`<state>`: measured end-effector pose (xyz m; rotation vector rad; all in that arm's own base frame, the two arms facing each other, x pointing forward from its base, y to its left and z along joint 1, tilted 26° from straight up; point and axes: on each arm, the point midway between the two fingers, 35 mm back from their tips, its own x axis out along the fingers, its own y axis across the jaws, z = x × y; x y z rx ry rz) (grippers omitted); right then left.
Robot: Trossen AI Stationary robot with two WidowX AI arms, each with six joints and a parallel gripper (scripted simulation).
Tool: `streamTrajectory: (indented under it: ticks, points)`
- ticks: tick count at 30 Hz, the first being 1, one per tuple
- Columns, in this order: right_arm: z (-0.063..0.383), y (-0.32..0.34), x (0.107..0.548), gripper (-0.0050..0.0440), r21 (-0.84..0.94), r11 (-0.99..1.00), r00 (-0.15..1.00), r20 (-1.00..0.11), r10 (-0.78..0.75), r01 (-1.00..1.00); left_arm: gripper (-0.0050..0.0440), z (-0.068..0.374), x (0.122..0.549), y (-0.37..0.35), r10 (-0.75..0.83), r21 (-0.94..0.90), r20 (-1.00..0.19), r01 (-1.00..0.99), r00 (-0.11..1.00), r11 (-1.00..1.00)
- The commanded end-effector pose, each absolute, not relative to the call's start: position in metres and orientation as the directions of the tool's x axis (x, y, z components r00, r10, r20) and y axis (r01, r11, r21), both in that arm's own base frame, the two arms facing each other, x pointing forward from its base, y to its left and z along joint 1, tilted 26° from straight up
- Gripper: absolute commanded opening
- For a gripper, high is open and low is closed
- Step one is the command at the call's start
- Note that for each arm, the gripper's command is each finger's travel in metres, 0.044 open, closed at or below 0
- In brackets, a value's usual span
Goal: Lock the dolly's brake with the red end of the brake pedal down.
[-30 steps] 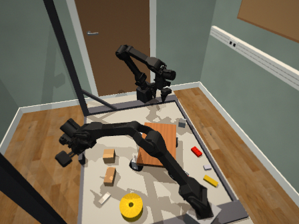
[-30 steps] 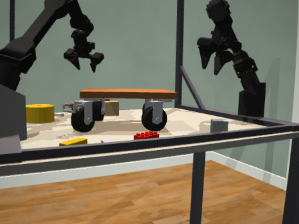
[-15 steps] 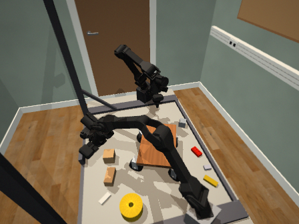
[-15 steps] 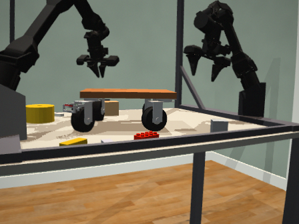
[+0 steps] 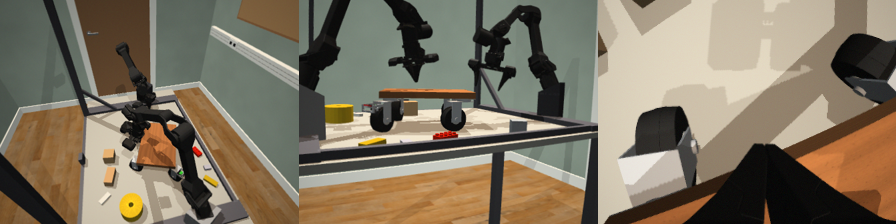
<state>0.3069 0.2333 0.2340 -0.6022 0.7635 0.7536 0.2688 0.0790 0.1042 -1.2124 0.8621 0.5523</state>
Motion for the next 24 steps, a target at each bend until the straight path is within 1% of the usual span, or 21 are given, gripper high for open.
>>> streamTrajectory:
  ticks: [1, 6, 12, 15, 17, 22, 24]
  points:
    - [0.238, 0.192, 0.299, 0.0, -0.223, 0.583, 0.506, -0.773, 0.382, -0.781, 0.044, 0.108, 0.277, 0.067, -0.024, -0.571, -0.785, -0.708, 0.62, 0.416]
    - [0.207, 0.122, 0.28, -0.0002, -0.209, 0.604, 0.471, -0.825, 0.314, -0.769, 0.044, 0.112, 0.289, 0.032, -0.01, -0.533, -0.722, -0.547, 0.691, 0.646]
    - [0.164, 0.056, 0.237, -0.0004, -0.163, 0.639, 0.414, -0.871, 0.265, -0.752, 0.044, 0.123, 0.294, -0.016, -0.036, -0.442, -0.611, -0.303, 0.791, 0.844]
    - [0.146, 0.036, 0.215, -0.0013, -0.137, 0.656, 0.391, -0.883, 0.258, -0.742, 0.044, 0.128, 0.293, -0.036, -0.061, -0.395, -0.555, -0.198, 0.829, 0.897]
    - [0.146, 0.036, 0.215, -0.0013, -0.137, 0.656, 0.391, -0.883, 0.258, -0.742, 0.044, 0.128, 0.293, -0.036, -0.061, -0.395, -0.555, -0.198, 0.829, 0.897]
    - [0.121, 0.018, 0.185, -0.005, -0.1, 0.681, 0.366, -0.894, 0.259, -0.725, 0.044, 0.136, 0.288, -0.062, -0.104, -0.329, -0.477, -0.068, 0.873, 0.942]
    - [0.113, 0.015, 0.176, -0.005, -0.088, 0.689, 0.36, -0.895, 0.261, -0.719, 0.044, 0.139, 0.286, -0.07, -0.119, -0.309, -0.452, -0.031, 0.884, 0.951]
